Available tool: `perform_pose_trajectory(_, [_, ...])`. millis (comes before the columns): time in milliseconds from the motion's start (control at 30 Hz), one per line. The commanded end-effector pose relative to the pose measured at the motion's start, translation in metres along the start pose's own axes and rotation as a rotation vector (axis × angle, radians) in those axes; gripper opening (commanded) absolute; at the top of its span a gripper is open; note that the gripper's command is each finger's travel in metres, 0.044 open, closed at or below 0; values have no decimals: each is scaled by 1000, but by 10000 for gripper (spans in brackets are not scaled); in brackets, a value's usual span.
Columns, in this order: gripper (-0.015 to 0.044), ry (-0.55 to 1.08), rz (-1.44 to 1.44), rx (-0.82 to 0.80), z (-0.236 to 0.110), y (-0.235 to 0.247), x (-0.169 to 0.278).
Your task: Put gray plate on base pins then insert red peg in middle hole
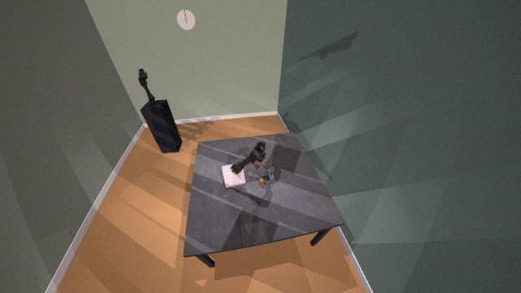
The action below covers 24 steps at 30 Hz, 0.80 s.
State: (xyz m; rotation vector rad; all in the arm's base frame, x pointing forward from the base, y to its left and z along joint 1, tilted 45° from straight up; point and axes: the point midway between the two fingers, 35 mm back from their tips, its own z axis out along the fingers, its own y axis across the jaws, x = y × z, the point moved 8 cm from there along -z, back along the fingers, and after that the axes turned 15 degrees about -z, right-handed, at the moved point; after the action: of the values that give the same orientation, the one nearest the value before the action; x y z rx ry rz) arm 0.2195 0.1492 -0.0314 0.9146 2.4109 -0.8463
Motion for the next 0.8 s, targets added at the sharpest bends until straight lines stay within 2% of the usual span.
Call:
perform_pose_trajectory(0, [440,-2,-5,9,8,-2,0])
perform_pose_trajectory(467, [440,-4,-4,11,27,-3,0])
perform_pose_trajectory(767, [204,-4,-4,11,27,-3,0])
